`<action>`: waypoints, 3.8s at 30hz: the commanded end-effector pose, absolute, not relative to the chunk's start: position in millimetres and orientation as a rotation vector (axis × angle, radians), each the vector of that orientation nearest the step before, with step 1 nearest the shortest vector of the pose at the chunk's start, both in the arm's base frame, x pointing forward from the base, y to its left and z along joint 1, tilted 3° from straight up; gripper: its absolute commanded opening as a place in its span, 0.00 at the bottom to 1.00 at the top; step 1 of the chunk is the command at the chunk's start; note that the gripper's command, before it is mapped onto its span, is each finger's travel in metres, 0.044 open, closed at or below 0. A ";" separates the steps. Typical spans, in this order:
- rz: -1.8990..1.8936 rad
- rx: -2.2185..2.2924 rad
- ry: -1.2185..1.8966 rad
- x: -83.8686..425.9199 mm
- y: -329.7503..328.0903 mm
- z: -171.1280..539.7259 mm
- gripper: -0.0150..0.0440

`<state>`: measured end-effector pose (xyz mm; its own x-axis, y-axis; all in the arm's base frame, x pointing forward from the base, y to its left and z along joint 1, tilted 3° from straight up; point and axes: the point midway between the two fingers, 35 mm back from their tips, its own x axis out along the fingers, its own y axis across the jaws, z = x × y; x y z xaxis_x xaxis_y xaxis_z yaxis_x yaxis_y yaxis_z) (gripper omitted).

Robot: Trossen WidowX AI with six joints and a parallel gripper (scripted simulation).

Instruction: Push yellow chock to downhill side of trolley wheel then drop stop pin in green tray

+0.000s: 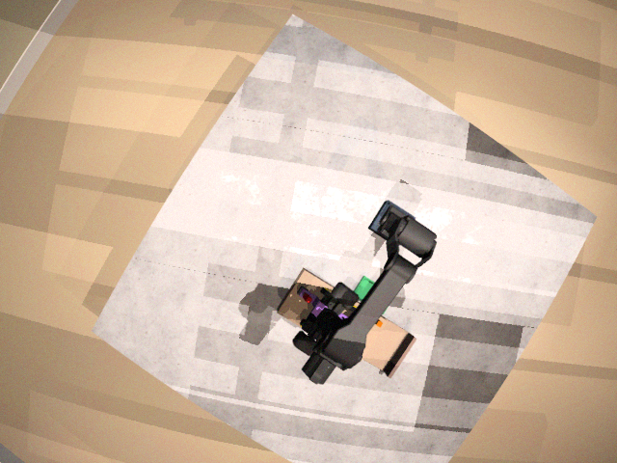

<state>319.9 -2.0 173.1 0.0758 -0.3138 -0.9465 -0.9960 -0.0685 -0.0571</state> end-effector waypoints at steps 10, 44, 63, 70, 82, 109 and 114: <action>1.114 -1.612 1.346 321.5 -17.5 175.9 0.58; 1.113 -1.613 1.347 324.8 -31.9 132.9 0.58; 1.114 -1.610 1.345 326.0 -38.3 114.2 0.49; 1.114 -1.610 1.345 326.0 -38.3 114.2 0.31; 1.113 -1.613 1.347 325.5 -37.6 119.6 0.25; 1.113 -1.613 1.347 323.4 -33.9 131.9 0.25; 1.113 -1.613 1.347 323.3 -33.3 134.0 0.25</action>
